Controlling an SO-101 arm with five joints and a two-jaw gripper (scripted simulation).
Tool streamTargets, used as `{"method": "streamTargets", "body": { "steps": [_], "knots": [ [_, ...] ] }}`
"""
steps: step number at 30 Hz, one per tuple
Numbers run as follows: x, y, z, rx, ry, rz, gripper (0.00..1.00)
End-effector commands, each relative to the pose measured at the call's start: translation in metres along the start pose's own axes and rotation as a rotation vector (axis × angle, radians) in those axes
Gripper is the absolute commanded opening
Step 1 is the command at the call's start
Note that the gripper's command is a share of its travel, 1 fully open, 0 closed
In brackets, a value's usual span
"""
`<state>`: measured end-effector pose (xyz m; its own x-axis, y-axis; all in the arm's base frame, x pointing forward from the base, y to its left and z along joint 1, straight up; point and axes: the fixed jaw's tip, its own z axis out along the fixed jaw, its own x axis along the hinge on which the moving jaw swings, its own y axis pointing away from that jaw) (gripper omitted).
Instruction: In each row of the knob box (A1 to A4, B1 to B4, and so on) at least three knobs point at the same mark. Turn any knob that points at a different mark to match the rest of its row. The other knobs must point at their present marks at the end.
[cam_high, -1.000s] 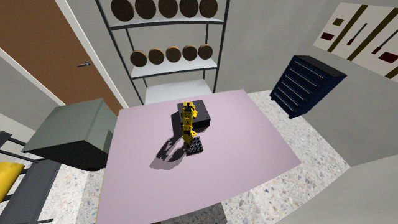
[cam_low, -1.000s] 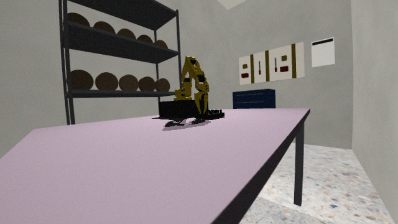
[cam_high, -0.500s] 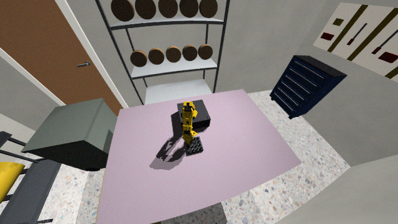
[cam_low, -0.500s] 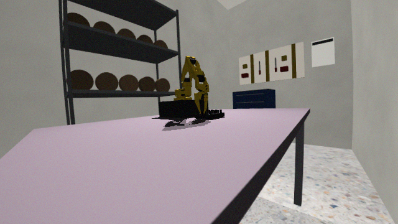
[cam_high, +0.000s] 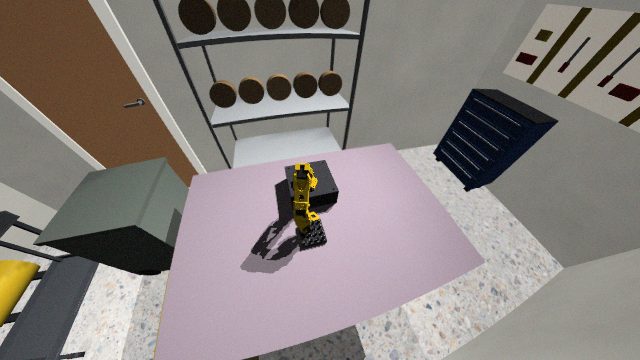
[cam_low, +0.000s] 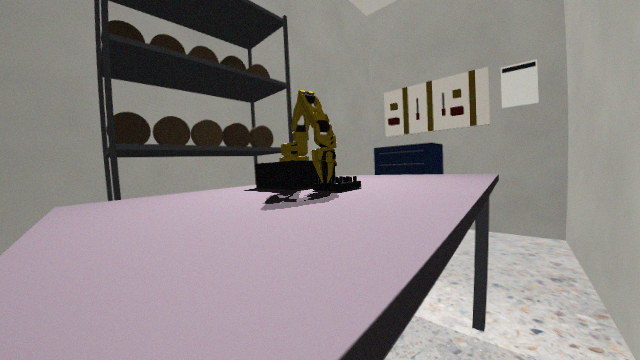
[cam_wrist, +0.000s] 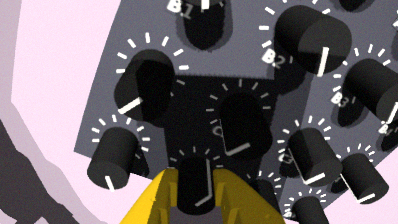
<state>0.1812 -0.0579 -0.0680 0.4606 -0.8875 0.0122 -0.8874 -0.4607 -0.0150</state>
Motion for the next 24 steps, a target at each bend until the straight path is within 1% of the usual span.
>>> {"method": "streamTargets", "body": {
  "steps": [1, 24],
  "knots": [
    [-0.0027, 0.0034, 0.0018, -0.018, -0.014, 0.069, 0.01],
    [-0.0047, 0.0029, 0.0018, -0.02, -0.01, 0.435, 0.01]
  ]
}}
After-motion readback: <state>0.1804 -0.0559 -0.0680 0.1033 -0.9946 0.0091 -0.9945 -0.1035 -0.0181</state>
